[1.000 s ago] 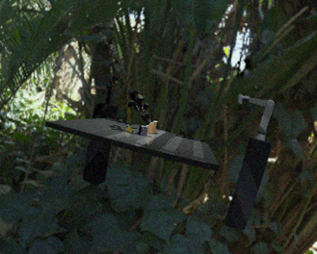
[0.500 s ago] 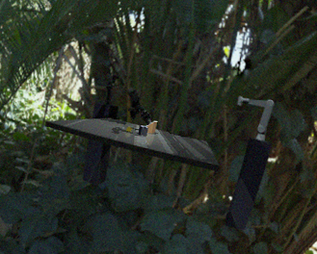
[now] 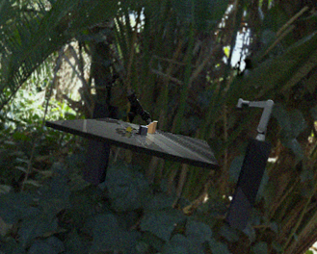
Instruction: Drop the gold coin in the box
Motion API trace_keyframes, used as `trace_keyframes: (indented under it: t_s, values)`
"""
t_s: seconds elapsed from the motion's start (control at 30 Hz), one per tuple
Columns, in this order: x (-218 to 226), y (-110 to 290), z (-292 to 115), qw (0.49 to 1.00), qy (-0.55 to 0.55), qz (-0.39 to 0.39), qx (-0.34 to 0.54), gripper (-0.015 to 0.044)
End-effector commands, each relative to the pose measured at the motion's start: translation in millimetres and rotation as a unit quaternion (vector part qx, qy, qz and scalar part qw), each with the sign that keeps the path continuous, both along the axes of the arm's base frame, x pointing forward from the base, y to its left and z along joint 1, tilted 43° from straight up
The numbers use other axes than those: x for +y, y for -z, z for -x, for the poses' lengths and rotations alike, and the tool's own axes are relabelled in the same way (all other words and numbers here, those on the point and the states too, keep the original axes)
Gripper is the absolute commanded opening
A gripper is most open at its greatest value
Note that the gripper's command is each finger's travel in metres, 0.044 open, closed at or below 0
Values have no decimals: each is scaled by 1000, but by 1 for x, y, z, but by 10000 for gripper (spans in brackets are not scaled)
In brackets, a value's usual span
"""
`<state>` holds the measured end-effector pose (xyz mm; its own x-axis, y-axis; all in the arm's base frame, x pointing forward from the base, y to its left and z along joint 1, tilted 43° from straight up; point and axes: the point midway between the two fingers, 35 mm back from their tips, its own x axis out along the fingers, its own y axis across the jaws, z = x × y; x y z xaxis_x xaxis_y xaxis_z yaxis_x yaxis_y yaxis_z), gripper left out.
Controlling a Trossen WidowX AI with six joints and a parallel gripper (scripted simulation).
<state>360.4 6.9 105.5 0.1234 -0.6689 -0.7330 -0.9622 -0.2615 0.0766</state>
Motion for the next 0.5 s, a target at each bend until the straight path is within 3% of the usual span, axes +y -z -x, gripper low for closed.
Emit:
trace_keyframes:
  t_s: [0.0,0.47]
  values:
    - [-6,5,-1,1000,-2,2,0,161]
    - [-24,23,-6,1000,-2,2,0,161]
